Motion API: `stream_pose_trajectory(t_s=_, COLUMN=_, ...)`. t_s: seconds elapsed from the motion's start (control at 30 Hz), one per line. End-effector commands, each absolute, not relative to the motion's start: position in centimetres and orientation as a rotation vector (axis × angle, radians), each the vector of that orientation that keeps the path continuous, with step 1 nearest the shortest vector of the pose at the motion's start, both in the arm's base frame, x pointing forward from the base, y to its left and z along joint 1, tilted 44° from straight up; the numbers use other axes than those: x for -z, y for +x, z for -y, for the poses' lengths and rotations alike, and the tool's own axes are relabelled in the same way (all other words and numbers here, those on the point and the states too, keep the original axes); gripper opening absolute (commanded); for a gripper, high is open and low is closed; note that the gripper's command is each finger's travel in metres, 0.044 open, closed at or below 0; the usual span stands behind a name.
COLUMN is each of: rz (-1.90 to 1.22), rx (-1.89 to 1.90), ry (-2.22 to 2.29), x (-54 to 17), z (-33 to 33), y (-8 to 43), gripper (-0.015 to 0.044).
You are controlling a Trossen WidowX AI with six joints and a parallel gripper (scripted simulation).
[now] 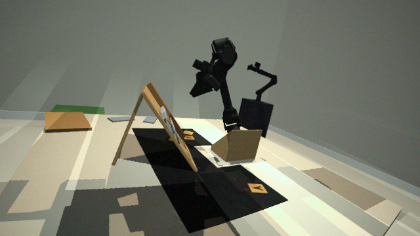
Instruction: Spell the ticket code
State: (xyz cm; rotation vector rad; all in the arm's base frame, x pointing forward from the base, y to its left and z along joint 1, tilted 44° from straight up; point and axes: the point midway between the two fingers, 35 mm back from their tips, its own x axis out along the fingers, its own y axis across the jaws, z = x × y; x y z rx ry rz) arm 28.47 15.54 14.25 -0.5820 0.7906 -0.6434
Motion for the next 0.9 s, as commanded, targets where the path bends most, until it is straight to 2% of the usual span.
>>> stream_pose_trajectory(t_s=0.0, rz=-0.612, rx=0.563, ry=-0.615, x=-16.44, z=-16.34, y=25.55, gripper=0.0315)
stream_pose_trajectory(t_s=0.17, rz=-0.574, rx=0.540, ry=-0.618, x=-16.87, z=-16.56, y=24.95, gripper=0.0440)
stream_pose_trajectory(t_s=0.87, rz=-0.574, rx=0.540, ry=-0.618, x=-16.87, z=-16.56, y=24.95, gripper=0.0440)
